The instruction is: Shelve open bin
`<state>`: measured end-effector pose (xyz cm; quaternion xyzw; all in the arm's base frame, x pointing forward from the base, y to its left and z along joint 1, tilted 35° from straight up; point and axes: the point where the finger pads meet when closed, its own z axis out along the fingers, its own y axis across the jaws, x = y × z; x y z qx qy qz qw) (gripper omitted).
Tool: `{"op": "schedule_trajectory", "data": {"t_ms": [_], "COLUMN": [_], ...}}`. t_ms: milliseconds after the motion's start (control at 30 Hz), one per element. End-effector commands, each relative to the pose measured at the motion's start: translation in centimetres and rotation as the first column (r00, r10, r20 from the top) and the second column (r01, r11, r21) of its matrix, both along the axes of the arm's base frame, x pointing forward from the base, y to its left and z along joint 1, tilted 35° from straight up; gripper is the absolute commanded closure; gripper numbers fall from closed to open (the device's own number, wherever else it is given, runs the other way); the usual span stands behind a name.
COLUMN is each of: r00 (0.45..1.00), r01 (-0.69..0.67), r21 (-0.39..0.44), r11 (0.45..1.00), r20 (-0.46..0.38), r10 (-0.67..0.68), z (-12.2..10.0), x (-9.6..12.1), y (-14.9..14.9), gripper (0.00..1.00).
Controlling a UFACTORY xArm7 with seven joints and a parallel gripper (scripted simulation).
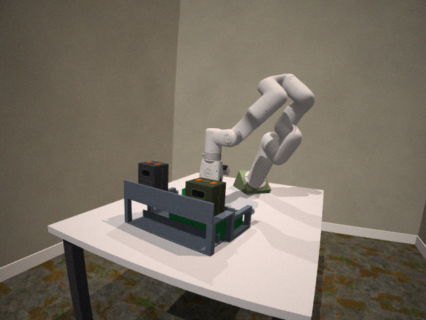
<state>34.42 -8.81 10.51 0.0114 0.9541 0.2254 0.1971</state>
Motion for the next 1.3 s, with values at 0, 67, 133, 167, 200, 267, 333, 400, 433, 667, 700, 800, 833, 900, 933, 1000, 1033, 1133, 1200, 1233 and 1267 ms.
{"op": "schedule_trajectory", "data": {"t_ms": [0,67,133,167,200,267,333,400,433,667,700,800,833,900,933,1000,1033,1133,1200,1233,1267], "r00": [1.0,1.0,1.0,1.0,1.0,1.0,1.0,1.0,1.0,1.0,1.0,1.0,1.0,1.0,1.0,1.0,1.0,1.0,1.0,1.0,1.0], "r01": [-0.001,-0.003,-0.003,-0.003,-0.003,-0.003,-0.003,-0.003,-0.003,-0.003,-0.003,-0.003,-0.003,-0.003,-0.003,-0.003,-0.003,-0.003,-0.003,-0.003,-0.003], "r21": [0.002,0.004,0.004,0.004,0.004,0.004,0.004,0.004,0.004,0.004,0.004,0.004,0.004,0.004,0.004,0.004,0.004,0.005,0.004,0.004,0.004], "r11": [1.0,1.0,1.0,1.0,1.0,1.0,1.0,1.0,1.0,1.0,1.0,1.0,1.0,1.0,1.0,1.0,1.0,1.0,1.0,1.0,1.0], "r20": [-0.002,-0.004,-0.004,-0.004,-0.004,-0.004,-0.004,-0.004,-0.004,-0.004,-0.004,-0.004,-0.004,-0.004,-0.004,-0.004,-0.004,-0.004,-0.004,-0.004,-0.004], "r10": [0.001,0.003,0.003,0.003,0.003,0.003,0.003,0.003,0.003,0.003,0.003,0.003,0.003,0.003,0.003,0.003,0.003,0.003,0.003,0.003,0.003], "z": [-0.12,-0.25,-0.25,-0.25,-0.25,-0.25,-0.25,-0.25,-0.25,-0.49,-0.49,-0.49,-0.49,-0.49,-0.49,-0.49,-0.49,-0.64,-0.72,-0.72,-0.72], "x": [-0.04,-0.09,-0.09,-0.09,-0.09,-0.09,-0.09,-0.09,-0.09,0.13,0.13,0.13,0.13,0.13,0.13,0.13,0.13,0.29,0.43,0.43,0.43], "y": [0.17,0.33,0.33,0.33,0.33,0.33,0.33,0.33,0.33,0.48,0.48,0.48,0.48,0.48,0.48,0.48,0.48,0.54,0.55,0.55,0.55], "gripper": [1.0,1.0,1.0,1.0,1.0,1.0,1.0,1.0,1.0,1.0,1.0,1.0,1.0,1.0,1.0,1.0,1.0,1.0,1.0,1.0,1.0]}}
